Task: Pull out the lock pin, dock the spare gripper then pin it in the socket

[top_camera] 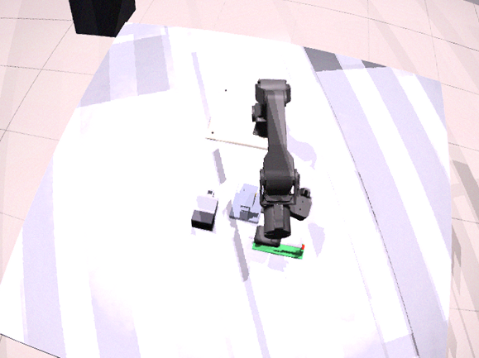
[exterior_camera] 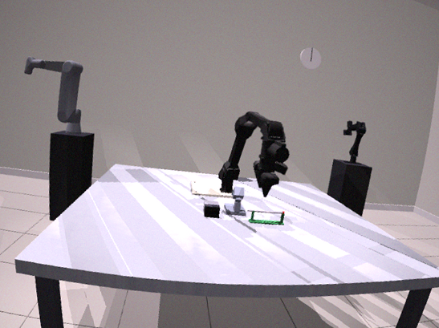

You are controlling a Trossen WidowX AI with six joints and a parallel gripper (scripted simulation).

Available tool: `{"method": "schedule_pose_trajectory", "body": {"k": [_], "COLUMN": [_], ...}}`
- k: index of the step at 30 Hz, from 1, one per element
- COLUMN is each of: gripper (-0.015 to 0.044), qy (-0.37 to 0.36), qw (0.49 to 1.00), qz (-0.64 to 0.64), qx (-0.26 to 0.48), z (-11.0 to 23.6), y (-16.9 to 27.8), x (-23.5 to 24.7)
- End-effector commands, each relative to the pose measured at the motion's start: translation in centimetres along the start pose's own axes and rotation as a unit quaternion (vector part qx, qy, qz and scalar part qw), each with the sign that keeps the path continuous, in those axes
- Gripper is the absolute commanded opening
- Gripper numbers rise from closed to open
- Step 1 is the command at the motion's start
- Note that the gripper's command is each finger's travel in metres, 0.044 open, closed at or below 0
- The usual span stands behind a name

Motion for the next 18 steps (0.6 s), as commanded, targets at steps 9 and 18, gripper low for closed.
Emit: {"method": "schedule_pose_trajectory", "body": {"k": [9, 18], "gripper": [0.044, 0.044], "qy": [0.045, 0.059], "qw": [0.993, 0.774], "qz": [-0.103, -0.629], "qx": [-0.025, -0.041], "z": [3.9, 2.5], "y": [2.7, 15.5], "x": [0.4, -3.1]}}
Point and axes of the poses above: the point midway between the two fingers, 35 mm back from their tips, its own z axis back along the fingers, its own x axis across the jaws, y = z × x, the point moved 10 cm from there along z, back along the fingers, and after that the axes turned 15 degrees about -z, right-handed, at the moved point
